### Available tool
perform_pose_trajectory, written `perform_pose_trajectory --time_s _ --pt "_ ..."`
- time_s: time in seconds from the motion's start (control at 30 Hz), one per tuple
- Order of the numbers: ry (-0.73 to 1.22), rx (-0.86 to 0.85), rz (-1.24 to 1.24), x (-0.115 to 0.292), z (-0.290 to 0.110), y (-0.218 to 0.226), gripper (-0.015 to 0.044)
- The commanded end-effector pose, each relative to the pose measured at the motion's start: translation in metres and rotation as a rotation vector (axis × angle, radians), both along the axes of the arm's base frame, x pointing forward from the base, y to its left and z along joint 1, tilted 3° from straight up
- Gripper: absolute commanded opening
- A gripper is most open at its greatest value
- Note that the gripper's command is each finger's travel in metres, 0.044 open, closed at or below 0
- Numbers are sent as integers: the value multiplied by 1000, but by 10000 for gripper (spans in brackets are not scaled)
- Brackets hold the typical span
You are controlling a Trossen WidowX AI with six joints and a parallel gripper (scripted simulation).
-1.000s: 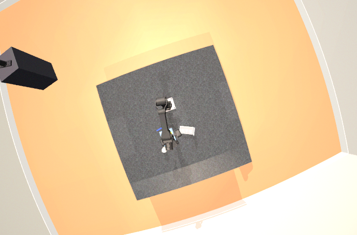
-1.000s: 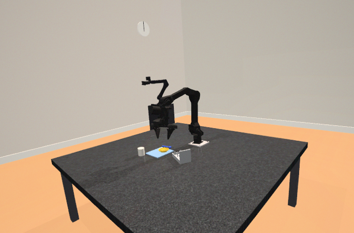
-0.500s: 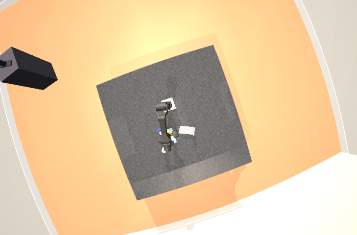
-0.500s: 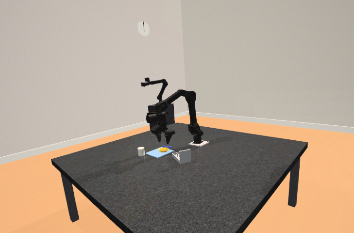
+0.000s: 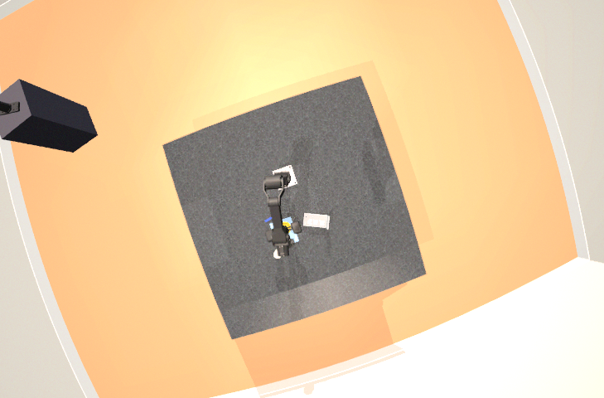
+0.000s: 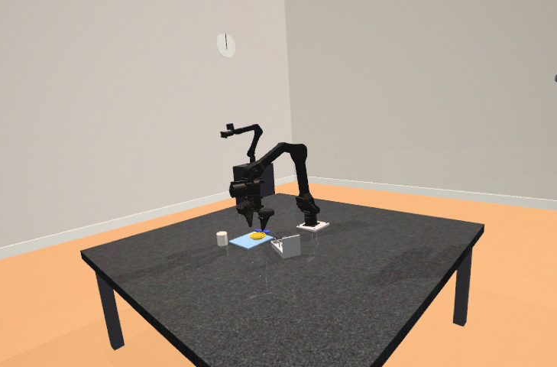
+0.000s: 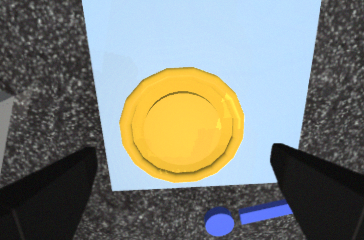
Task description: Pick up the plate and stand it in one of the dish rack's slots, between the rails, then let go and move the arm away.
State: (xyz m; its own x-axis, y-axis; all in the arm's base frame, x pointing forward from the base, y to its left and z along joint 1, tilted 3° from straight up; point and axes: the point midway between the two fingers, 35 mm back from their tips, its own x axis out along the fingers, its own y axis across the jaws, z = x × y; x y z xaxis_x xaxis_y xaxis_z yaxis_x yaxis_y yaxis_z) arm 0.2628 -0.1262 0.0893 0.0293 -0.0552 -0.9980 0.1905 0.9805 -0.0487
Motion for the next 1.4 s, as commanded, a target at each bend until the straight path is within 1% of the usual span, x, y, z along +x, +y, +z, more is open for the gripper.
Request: perform_pose_trajectory --time_s 0.0,0.7,1.03,1.37 --pt "10 0 -4 -2 -10 0 400" --pt "10 0 -4 -1 -43 -2 400" --pt "10 0 -4 -1 -44 -2 400" --pt "10 0 -4 -1 -44 -2 333"
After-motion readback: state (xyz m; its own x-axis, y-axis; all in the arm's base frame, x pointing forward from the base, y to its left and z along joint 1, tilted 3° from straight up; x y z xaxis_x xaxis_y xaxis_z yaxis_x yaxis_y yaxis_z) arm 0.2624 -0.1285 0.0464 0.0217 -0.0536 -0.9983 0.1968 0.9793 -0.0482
